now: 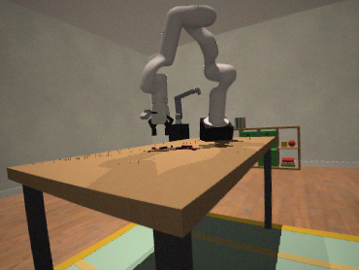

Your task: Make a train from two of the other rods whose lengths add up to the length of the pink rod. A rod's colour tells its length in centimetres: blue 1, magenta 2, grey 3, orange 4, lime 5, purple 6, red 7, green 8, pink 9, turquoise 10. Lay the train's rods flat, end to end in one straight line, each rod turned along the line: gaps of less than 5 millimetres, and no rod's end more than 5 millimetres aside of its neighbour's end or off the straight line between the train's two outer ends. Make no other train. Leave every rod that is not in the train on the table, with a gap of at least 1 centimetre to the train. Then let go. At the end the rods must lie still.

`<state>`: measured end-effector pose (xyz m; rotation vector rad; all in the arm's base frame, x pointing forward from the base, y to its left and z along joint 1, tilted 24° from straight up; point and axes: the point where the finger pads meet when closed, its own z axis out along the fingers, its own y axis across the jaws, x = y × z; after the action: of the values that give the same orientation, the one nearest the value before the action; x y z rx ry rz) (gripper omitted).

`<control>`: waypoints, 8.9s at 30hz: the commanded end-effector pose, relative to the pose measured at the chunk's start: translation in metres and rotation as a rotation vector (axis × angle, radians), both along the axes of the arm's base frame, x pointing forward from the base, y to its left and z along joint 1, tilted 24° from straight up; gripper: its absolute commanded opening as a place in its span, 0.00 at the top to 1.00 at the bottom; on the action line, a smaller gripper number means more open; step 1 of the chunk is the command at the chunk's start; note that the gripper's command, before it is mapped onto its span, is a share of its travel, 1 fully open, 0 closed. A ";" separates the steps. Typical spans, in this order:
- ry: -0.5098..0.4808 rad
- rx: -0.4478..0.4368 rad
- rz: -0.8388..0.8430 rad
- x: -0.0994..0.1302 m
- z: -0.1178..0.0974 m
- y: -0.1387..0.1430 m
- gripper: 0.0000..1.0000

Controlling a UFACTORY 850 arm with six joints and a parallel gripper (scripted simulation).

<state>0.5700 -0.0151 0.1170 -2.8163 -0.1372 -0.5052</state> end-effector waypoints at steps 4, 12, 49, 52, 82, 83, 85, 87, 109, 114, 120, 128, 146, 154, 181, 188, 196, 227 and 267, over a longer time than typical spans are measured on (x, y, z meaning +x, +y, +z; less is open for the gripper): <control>0.106 0.073 -0.204 0.002 -0.001 -0.011 0.00; 0.163 0.135 -0.388 0.003 -0.003 -0.020 0.00; 0.381 0.372 -1.085 0.005 -0.011 -0.057 0.00; 0.383 0.374 -1.092 0.005 -0.011 -0.057 0.00; 0.383 0.374 -1.093 0.005 -0.011 -0.057 0.76; 0.383 0.374 -1.093 0.005 -0.011 -0.057 0.76; 0.383 0.374 -1.093 0.005 -0.011 -0.057 0.76; 0.383 0.374 -1.093 0.005 -0.011 -0.057 0.76; 0.383 0.375 -1.093 0.008 -0.020 -0.055 0.76; 0.383 0.375 -1.093 0.009 -0.026 -0.053 0.76; 0.383 0.375 -1.093 0.011 -0.032 -0.051 0.76; 0.383 0.375 -1.093 0.015 -0.044 -0.047 0.76; 0.383 0.375 -1.093 0.019 -0.058 -0.042 0.76; 0.383 0.375 -1.093 0.020 -0.059 -0.042 0.76; 0.383 0.375 -1.093 0.020 -0.059 -0.042 0.76; 0.383 0.375 -1.093 0.020 -0.059 -0.042 0.76; 0.383 0.375 -1.093 0.020 -0.059 -0.042 0.76; 0.383 0.375 -1.093 0.020 -0.059 -0.042 0.76; 0.383 0.375 -1.093 0.024 -0.071 -0.038 0.76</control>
<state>0.5927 -0.0539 0.0478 -2.3177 1.4414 -0.1291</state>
